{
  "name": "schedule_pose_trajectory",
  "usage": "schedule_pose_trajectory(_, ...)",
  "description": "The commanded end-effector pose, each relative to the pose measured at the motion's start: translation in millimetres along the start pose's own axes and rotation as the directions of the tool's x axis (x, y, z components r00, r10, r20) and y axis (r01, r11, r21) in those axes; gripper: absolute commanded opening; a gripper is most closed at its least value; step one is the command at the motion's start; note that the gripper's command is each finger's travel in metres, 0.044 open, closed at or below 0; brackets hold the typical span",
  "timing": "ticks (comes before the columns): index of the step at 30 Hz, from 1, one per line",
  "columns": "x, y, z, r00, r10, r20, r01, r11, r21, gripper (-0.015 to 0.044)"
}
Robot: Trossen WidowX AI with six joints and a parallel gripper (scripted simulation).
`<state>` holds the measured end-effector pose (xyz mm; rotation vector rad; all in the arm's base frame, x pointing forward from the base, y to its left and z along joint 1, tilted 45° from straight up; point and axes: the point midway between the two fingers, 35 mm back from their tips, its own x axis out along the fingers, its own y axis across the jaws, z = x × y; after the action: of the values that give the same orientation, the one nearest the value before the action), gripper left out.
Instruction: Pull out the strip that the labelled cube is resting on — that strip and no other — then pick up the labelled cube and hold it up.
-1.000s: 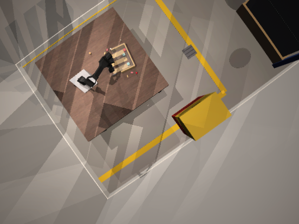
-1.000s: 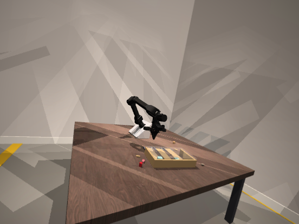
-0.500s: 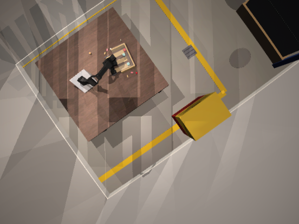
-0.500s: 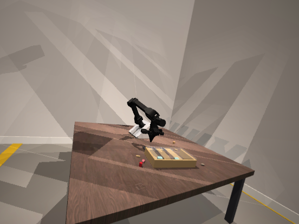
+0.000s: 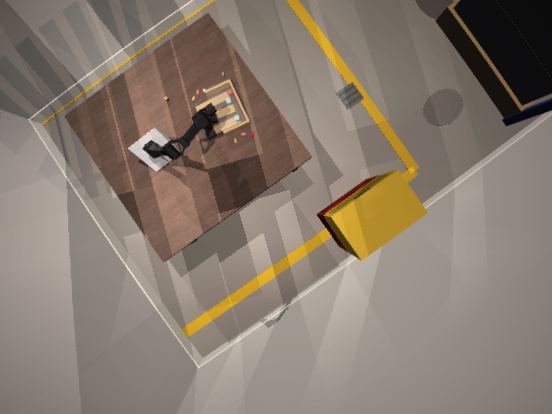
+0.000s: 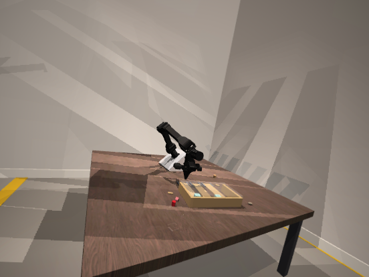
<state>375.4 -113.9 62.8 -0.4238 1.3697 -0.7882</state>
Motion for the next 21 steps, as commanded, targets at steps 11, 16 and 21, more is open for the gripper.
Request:
schedule_pose_trajectory(11, 25, 2, -4, 1.000, -0.001, -0.010, 0.001, 1.000, -0.007, 0.0000)
schedule_pose_trajectory(16, 33, 2, -5, 1.000, -0.002, -0.010, 0.002, 1.000, -0.007, 0.0000)
schedule_pose_trajectory(21, 39, 3, -5, 1.000, -0.003, -0.010, 0.002, 1.000, -0.007, 0.0000)
